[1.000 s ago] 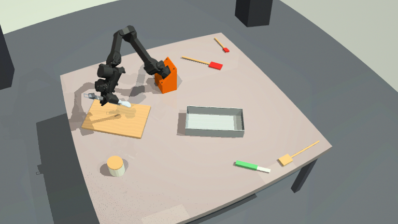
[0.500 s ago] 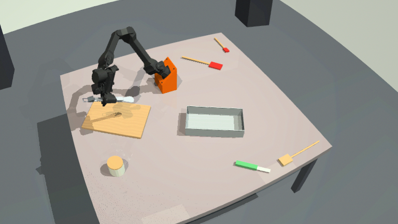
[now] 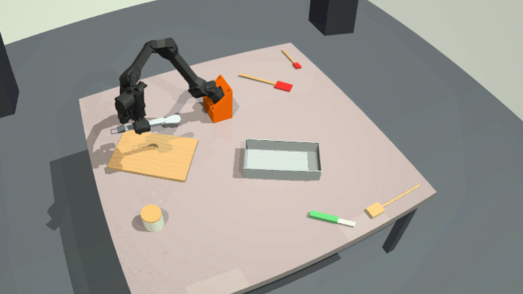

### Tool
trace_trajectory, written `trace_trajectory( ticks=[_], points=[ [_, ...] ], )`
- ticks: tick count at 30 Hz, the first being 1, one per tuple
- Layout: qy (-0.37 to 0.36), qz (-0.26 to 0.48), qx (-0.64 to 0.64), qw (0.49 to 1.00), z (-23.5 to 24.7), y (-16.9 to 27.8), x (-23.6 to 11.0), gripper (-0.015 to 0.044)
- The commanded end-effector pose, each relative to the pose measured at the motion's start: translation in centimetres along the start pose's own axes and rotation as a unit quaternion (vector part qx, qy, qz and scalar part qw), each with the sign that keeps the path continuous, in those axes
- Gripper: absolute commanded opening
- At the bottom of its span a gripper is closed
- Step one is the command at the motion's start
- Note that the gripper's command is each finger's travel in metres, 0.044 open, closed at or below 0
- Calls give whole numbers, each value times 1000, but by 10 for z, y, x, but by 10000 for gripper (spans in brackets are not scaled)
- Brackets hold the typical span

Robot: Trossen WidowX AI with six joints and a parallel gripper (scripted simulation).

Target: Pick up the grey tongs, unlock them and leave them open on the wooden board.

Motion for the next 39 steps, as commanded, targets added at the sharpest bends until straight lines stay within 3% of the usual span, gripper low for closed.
trace_trajectory(
  ticks=[1, 15, 39],
  points=[
    [9, 33, 18, 999, -5, 1, -3, -150],
    [15, 48, 25, 998, -8, 3, -2, -150],
    [16, 49, 26, 998, -3, 5, 36, -150]
  ],
)
Point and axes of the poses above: the point midway between the two fingers, 35 mm back from their tips, its own x axis out along the fingers, its own z axis across the jaws, y = z × x, the point moved 3 cm from there along -x, back along the fingers, and after that the axes turned 1 degree about x, right-handed, at the moved point
